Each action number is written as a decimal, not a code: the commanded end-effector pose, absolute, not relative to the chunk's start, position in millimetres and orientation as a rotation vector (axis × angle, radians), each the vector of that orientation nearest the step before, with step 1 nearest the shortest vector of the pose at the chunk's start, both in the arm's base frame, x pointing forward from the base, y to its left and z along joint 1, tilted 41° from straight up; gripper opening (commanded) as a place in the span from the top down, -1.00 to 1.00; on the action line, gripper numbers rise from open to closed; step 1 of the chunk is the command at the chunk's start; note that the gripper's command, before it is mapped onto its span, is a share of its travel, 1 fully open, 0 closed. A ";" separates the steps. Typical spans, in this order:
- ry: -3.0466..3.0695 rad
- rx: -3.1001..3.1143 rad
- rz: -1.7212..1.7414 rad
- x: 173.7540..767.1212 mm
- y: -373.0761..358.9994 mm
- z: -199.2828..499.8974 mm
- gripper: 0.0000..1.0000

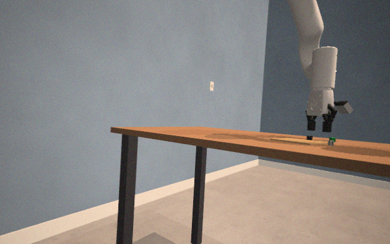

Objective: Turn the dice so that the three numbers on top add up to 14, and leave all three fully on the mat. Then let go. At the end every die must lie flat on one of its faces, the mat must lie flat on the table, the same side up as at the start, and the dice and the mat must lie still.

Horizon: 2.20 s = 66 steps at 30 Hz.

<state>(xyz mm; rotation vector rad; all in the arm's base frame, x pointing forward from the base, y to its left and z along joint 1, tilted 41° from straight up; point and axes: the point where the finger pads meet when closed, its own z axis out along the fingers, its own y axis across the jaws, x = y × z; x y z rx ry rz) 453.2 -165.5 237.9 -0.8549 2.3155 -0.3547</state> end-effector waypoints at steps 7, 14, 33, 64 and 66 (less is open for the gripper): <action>2.315 -0.855 -0.356 453.5 -165.7 238.4 -1.00; 2.315 -0.855 -0.356 453.5 -165.7 238.4 -1.00; 2.315 -0.855 -0.356 453.1 -164.6 238.0 -1.00; 2.315 -0.855 -0.356 402.4 -24.3 189.1 -1.00; 2.315 -0.855 -0.356 400.8 -20.0 187.6 -1.00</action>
